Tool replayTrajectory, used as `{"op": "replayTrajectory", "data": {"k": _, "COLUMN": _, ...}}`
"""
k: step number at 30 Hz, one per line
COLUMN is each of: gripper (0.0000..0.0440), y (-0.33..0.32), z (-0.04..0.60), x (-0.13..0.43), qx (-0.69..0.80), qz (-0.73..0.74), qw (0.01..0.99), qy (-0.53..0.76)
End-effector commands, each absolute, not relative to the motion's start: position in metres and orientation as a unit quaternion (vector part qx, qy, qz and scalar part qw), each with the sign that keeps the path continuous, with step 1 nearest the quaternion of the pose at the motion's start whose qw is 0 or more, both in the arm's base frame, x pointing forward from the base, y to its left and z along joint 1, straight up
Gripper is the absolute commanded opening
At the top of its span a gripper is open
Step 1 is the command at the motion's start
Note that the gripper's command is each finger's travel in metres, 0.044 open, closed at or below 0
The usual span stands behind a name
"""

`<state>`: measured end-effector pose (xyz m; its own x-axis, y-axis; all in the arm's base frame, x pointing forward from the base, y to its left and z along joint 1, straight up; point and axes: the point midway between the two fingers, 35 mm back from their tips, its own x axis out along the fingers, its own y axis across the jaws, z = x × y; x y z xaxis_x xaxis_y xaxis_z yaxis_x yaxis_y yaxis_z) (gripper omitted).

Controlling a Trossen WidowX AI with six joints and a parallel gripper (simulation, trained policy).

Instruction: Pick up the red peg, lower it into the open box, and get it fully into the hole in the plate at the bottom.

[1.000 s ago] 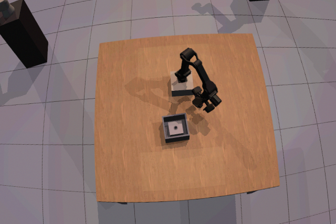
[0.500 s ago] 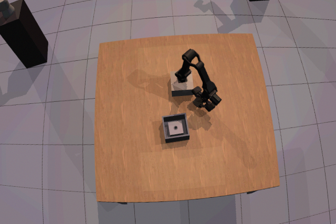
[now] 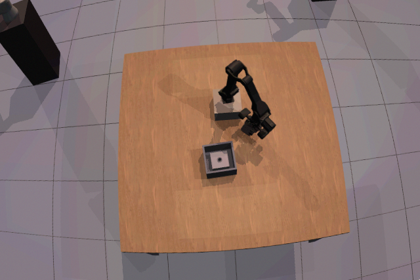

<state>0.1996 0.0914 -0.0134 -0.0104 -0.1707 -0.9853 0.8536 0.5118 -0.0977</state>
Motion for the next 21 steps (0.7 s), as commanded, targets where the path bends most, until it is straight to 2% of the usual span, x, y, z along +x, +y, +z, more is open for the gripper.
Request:
{"op": "replayTrajectory", "data": {"k": 1, "gripper": 0.0, "y": 0.088, "z": -0.001, "x": 0.206, "qx": 0.283, "qz": -0.39, "qw": 0.657, "qy": 0.579}}
{"op": "replayTrajectory", "data": {"k": 21, "gripper": 0.0, "y": 0.051, "z": 0.075, "x": 0.25, "qx": 0.231, "qz": -0.36, "qw": 0.723, "qy": 0.543}}
